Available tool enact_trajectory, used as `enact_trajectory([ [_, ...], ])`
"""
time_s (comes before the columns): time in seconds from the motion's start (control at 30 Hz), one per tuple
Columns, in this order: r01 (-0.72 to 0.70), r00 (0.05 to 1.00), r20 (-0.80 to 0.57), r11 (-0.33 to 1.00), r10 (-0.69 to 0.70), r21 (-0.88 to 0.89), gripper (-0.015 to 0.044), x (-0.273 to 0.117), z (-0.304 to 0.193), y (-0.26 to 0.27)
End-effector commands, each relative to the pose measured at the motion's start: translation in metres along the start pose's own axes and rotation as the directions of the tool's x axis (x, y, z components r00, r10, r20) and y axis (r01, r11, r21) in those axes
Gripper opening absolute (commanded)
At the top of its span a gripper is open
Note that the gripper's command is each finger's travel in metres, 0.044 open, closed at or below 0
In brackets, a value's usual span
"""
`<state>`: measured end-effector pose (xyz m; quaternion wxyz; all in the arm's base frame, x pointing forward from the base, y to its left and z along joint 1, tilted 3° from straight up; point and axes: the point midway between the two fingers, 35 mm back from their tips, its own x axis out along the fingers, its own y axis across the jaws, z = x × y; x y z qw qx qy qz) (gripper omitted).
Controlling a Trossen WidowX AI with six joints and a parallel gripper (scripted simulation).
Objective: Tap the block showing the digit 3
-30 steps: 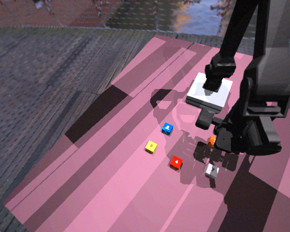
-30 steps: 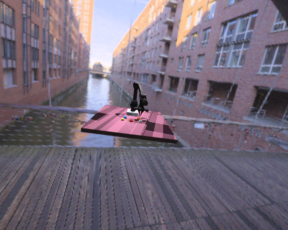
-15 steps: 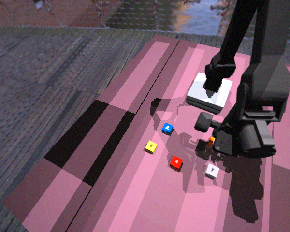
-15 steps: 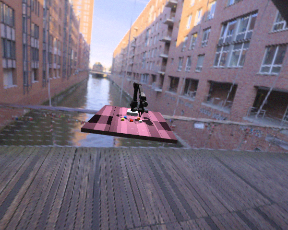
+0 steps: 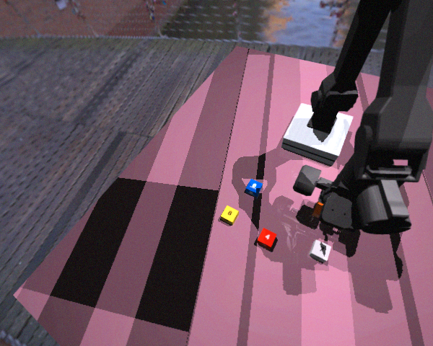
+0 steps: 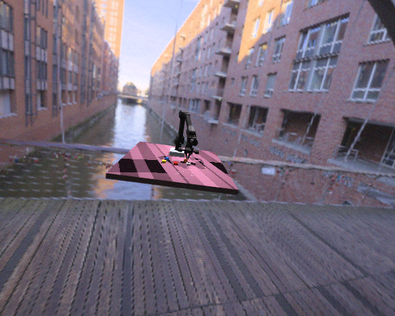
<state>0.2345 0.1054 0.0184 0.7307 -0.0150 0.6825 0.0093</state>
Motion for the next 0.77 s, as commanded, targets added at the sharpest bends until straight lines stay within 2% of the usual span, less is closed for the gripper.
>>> enact_trajectory([
  [0.0,0.005,1.000,0.000,1.000,-0.005,-0.003,0.0020,-0.023,0.000,-0.001],
  [0.17,0.006,1.000,-0.001,1.000,-0.006,-0.003,0.0020,-0.026,-0.001,-0.001],
  [0.27,0.004,1.000,-0.001,1.000,-0.004,-0.003,0.0099,-0.038,0.005,0.015],
  [0.53,-0.004,1.000,-0.001,1.000,0.004,-0.002,0.0309,-0.103,0.007,0.100],
  [0.63,-0.005,1.000,-0.001,1.000,0.005,-0.002,0.0387,-0.108,0.005,0.107],
  [0.73,-0.005,1.000,-0.001,1.000,0.005,-0.002,0.0400,-0.108,0.005,0.107],
])
